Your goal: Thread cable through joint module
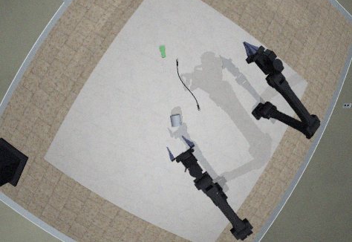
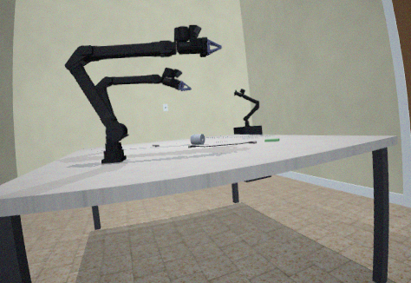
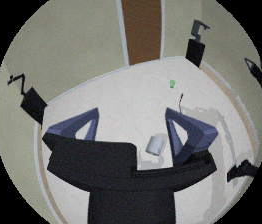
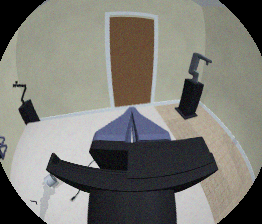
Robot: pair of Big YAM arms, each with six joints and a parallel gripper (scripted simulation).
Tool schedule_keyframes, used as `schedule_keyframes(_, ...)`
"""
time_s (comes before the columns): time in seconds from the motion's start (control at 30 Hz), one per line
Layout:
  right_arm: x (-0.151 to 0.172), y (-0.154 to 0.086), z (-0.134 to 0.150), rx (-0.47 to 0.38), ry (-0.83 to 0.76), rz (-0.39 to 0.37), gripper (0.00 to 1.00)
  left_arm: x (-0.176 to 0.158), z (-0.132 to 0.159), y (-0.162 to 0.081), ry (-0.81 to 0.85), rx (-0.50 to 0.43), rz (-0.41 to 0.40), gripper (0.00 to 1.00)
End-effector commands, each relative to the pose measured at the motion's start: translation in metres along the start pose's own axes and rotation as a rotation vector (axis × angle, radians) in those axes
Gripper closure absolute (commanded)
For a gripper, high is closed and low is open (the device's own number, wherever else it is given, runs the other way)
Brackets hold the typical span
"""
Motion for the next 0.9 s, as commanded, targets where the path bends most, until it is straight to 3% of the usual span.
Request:
schedule_keyframes(0.0, -0.002, -0.003, -0.034, -0.056, -0.013, 0.003, 1.00, -0.010, -0.029, 0.007, 0.045, 0.016, 0.008, 0.04)
schedule_keyframes(0.5, -0.002, -0.003, -0.034, -0.056, -0.013, 0.003, 1.00, -0.042, 0.065, 0.137, 0.221, 0.644, 0.034, 0.04)
schedule_keyframes(0.57, -0.002, -0.003, -0.034, -0.056, -0.013, 0.003, 1.00, -0.042, 0.065, 0.137, 0.221, 0.644, 0.034, 0.04)
schedule_keyframes(0.87, -0.002, -0.003, -0.034, -0.056, -0.013, 0.003, 1.00, -0.060, 0.122, 0.183, 0.319, 0.979, 0.072, 0.04)
Point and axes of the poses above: on each arm, the point where the finger pads meet when closed, its own y axis out along the fingers, its own x axis across the jaws, z = x × y, the point moved 9 cm from there along -y, back along the fingers, and after that the axes turned 12 degrees about -y, right-handed, at the moved point
